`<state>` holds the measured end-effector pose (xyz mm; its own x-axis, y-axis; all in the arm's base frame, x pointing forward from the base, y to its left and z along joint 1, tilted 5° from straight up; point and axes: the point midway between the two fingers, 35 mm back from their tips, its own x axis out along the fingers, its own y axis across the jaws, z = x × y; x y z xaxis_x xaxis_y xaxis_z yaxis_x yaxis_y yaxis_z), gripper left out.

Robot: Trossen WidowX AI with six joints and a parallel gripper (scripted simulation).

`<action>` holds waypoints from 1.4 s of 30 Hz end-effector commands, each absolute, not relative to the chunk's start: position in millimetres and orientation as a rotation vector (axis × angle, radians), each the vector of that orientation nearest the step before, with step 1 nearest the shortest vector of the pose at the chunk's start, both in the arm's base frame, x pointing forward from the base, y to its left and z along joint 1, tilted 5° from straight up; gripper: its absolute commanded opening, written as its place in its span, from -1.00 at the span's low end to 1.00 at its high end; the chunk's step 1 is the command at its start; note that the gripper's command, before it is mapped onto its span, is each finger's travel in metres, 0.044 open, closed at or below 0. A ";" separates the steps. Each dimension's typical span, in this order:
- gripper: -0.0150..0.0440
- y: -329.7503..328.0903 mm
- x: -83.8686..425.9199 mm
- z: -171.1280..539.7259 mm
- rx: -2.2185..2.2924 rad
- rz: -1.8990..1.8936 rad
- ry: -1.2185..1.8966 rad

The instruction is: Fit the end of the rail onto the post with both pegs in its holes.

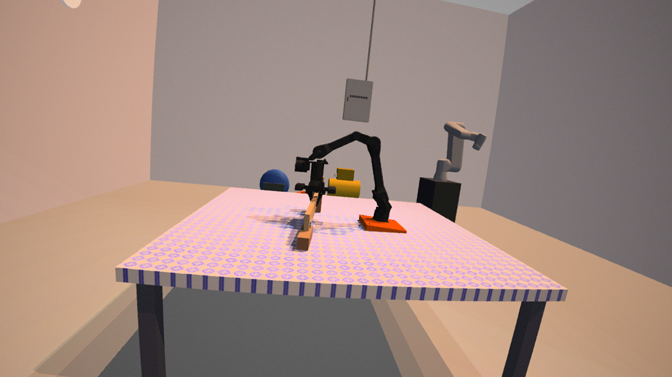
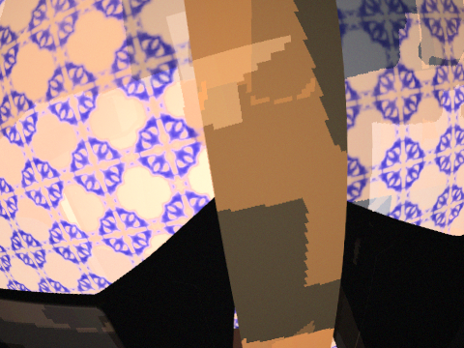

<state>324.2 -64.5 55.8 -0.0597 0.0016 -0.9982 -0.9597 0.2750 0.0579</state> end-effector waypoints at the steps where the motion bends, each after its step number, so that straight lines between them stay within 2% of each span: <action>1: -0.49 -64.6 325.2 55.9 -0.979 1.036 1.372; 42: -0.49 -66.7 323.1 57.5 -0.979 1.036 1.373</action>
<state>323.0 -65.4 55.8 -0.0626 0.0027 -0.9980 -0.9590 0.2768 0.0609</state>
